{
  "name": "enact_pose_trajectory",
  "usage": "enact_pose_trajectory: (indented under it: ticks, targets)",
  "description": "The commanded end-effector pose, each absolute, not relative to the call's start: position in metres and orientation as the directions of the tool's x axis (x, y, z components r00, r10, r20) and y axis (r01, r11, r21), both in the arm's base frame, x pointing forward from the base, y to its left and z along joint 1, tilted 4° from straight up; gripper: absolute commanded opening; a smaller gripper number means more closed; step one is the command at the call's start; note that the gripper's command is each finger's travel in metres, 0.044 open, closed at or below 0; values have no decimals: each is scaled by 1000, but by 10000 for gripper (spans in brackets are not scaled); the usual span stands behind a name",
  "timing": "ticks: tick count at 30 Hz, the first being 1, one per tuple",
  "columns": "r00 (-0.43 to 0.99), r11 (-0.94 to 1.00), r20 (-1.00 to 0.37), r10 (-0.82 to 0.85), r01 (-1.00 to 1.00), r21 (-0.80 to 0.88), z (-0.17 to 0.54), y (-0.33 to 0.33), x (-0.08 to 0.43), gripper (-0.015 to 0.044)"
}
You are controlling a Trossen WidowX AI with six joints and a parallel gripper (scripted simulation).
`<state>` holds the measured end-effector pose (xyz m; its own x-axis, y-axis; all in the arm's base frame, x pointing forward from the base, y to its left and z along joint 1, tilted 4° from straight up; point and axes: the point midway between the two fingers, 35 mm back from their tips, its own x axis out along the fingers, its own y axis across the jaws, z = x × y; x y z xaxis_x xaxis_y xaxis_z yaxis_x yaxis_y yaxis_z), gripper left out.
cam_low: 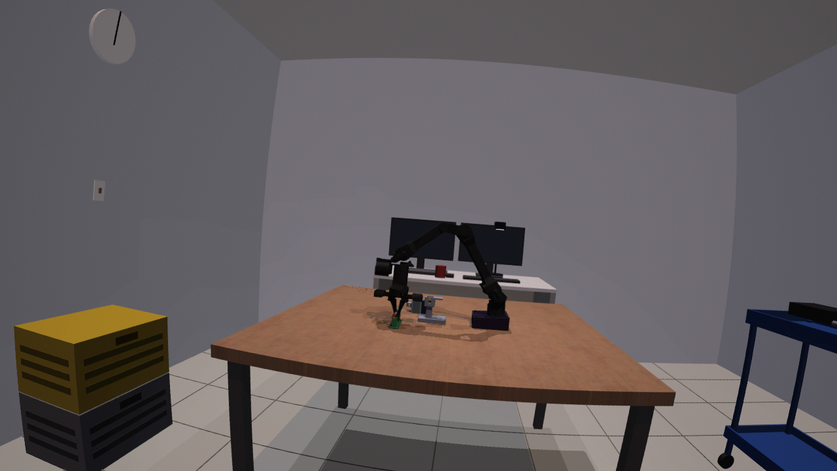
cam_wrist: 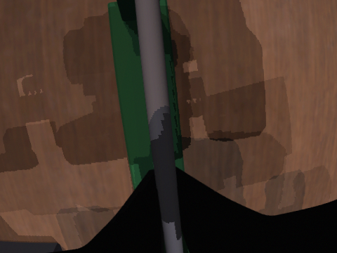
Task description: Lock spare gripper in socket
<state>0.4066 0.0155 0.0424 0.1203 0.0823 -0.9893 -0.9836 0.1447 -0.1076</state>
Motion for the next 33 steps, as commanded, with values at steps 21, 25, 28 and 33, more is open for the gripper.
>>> enact_pose_trajectory:
  ticks: [21,25,28,33]
  targets:
    - [122,144,-989,82,-984,-109,41,16,407,263]
    - [121,144,-989,82,-984,-109,47,16,406,368]
    - [118,144,-990,82,-984,-105,55,16,404,440]
    - [117,143,-990,82,-984,-104,67,16,403,440]
